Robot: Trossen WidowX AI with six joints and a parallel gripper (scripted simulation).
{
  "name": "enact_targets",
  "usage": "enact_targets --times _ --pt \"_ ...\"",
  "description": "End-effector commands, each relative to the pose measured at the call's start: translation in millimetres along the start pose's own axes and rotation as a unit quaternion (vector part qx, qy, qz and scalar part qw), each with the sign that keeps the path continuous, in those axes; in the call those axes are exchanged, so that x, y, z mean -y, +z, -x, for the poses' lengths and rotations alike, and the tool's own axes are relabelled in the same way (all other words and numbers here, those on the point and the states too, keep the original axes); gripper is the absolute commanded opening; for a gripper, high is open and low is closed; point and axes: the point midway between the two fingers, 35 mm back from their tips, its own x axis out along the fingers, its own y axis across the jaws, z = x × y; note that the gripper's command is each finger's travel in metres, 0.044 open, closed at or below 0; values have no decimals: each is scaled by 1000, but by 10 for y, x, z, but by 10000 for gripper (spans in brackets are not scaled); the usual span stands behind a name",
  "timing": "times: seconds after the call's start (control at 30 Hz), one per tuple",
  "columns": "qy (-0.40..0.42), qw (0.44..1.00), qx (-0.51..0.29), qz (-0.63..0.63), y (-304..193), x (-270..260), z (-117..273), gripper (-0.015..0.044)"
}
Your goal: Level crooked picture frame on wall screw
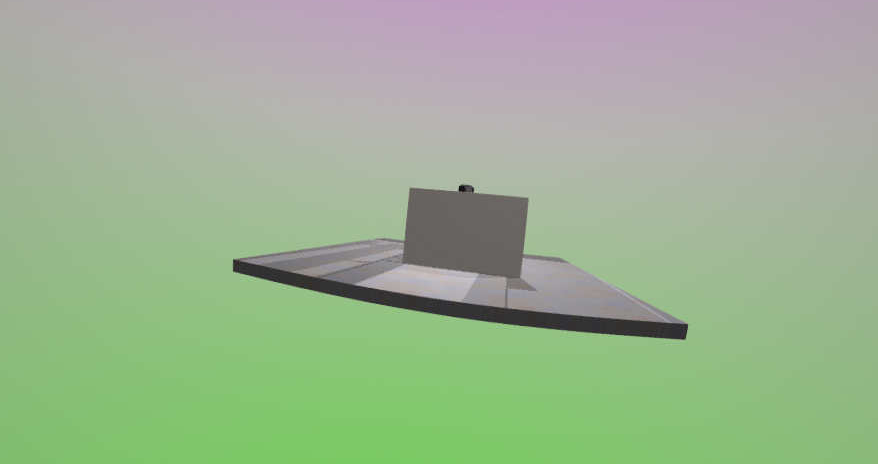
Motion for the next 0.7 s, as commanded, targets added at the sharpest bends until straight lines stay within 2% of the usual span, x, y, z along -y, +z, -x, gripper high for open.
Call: enact_targets --times 0.0,0.23,0.67 --pt "0 1000 0 -27 25 88 299 260" --pt "-1 1000 1 -22 22 29 305 260" --pt "-5 1000 4 -29 113 -309 898 260"
